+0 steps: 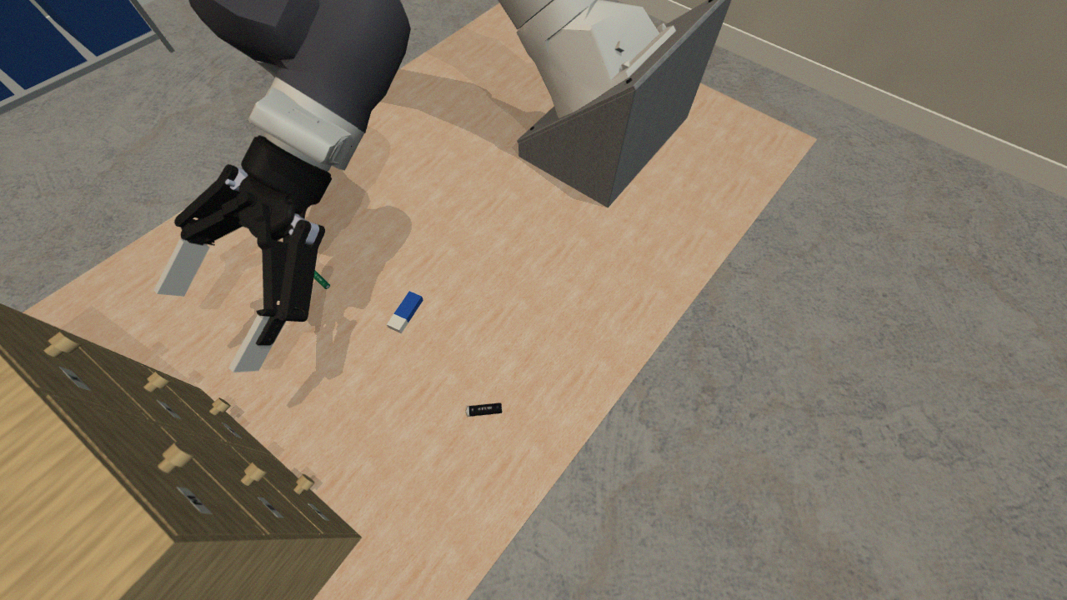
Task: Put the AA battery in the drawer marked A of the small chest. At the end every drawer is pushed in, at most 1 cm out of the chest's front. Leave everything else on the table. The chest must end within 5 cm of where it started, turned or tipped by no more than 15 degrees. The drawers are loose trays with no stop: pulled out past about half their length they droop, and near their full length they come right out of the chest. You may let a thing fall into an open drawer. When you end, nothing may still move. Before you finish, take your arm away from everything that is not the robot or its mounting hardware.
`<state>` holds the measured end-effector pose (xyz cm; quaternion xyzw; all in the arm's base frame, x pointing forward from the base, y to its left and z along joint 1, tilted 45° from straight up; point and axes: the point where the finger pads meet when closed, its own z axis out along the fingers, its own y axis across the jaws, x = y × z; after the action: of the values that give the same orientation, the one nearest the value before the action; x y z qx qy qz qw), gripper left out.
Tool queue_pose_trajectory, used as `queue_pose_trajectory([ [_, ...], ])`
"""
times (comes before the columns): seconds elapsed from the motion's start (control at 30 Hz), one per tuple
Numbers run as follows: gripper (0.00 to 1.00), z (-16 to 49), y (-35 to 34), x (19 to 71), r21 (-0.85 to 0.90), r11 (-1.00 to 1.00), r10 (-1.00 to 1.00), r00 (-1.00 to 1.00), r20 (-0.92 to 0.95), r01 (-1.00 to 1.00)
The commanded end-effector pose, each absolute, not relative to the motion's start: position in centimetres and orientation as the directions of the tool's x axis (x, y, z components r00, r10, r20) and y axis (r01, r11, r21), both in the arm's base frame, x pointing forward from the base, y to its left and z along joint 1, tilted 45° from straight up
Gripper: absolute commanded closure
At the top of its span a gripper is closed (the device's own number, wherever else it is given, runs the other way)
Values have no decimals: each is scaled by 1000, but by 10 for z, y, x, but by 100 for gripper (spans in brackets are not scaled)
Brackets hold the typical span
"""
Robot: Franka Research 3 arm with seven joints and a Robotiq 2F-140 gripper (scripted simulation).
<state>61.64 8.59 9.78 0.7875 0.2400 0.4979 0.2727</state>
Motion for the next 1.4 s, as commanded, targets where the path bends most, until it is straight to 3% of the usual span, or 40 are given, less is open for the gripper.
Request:
queue_pose_trajectory([
  [0.0,0,94,90,604,713,-685,680,485,551,150],
  [0.73,0,125,112,556,705,-696,455,843,287,135],
  [1.37,0,146,127,523,711,-688,231,973,27,144],
])
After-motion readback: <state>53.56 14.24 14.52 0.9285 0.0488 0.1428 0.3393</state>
